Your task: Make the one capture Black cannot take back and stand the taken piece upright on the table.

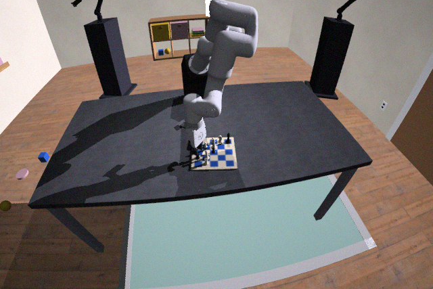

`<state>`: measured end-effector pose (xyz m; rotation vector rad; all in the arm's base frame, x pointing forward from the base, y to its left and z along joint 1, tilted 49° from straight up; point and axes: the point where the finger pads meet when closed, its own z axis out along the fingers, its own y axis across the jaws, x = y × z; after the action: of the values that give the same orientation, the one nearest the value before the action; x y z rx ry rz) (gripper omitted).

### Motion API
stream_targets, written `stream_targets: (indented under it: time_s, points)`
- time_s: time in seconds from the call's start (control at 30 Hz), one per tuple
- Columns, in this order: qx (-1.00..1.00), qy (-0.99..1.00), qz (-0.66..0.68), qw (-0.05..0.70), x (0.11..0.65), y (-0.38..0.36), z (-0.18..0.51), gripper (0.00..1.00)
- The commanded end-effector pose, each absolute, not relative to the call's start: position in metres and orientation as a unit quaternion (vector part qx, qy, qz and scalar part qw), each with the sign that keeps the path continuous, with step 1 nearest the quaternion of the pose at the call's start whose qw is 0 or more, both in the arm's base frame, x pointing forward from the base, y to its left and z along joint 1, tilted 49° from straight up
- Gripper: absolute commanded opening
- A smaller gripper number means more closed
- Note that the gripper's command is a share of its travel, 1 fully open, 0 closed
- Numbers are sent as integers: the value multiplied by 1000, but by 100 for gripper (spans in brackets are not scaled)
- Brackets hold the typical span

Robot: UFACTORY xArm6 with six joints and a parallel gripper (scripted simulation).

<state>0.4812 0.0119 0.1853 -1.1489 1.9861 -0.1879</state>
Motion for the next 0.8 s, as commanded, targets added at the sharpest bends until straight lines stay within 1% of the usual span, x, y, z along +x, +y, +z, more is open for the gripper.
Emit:
stream_targets:
  time_s: [0.0,0.77]
  points:
    - [-455,788,-75,408,482,12,186,37]
    - [-455,788,-75,408,503,19,166,37]
